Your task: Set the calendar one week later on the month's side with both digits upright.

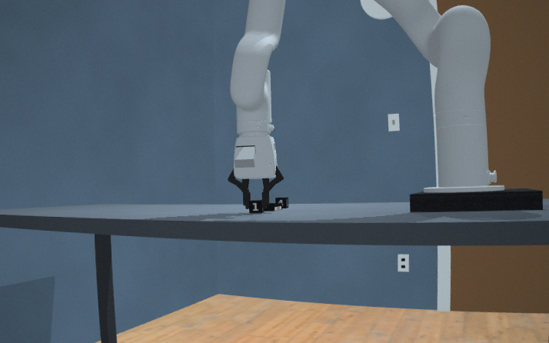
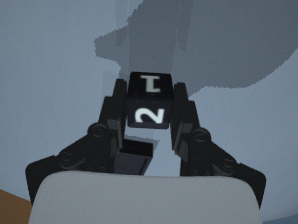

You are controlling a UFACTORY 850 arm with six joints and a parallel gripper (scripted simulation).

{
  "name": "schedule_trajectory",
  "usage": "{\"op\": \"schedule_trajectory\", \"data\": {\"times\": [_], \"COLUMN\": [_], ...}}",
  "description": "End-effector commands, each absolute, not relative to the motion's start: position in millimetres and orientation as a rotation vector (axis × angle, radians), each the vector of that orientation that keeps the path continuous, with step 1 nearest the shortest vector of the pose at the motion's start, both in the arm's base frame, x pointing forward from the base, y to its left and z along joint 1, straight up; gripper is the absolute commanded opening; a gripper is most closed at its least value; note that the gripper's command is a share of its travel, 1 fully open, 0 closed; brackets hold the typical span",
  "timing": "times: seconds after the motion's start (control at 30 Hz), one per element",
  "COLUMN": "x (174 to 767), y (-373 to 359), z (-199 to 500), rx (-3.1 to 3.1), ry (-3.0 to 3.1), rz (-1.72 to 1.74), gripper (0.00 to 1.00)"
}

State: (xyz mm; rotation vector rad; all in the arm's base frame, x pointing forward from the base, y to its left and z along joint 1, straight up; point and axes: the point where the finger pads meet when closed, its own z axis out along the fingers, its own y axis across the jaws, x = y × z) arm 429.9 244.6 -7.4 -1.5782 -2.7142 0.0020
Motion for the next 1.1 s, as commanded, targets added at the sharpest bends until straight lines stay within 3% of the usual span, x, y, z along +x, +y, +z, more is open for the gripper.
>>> {"op": "schedule_trajectory", "data": {"times": [0.0,0.13,0.63,1.07], "x": [431,431,431,431], "y": [245,245,245,245], "z": [-7,-7,-4,43], "rx": [-1.579,-1.579,-1.579,-1.579], "ry": [-2.715,-2.715,-2.715,-2.715], "rz": [0.000,0.000,0.000,0.000], "gripper": [0.39,0.47,0.47,0.47]}}
